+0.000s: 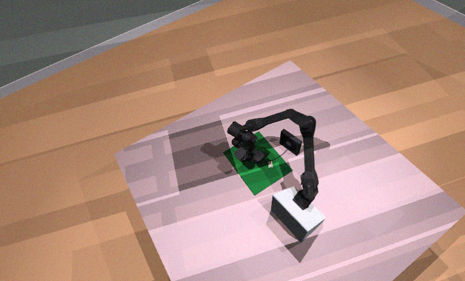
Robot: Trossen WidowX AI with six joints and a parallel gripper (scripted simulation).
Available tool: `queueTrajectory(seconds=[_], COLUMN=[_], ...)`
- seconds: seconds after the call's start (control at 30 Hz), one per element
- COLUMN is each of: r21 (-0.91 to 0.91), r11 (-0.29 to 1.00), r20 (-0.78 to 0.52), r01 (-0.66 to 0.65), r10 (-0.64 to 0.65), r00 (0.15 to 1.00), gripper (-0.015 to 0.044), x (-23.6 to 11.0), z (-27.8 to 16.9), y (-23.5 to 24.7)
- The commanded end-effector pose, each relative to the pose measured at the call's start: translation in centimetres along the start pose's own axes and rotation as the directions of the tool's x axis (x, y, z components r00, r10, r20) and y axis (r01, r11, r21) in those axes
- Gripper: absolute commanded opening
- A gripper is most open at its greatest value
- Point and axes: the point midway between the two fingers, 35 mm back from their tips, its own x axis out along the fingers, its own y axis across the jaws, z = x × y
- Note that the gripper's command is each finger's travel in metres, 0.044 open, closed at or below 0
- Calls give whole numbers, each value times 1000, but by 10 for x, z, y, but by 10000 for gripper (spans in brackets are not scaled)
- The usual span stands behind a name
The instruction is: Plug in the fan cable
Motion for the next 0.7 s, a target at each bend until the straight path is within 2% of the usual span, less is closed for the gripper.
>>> queueTrajectory(seconds=[0.0,0.53,0.67], r21=[-8,-8,-1], r11=[1000,1000,1000], r20=[-5,-7,-3], r01=[-6,-7,-3], r10=[6,7,3], r00=[1000,1000,1000], gripper=[440,440,335], x=[8,28,25], z=[1,0,-1], y=[1,3,2])
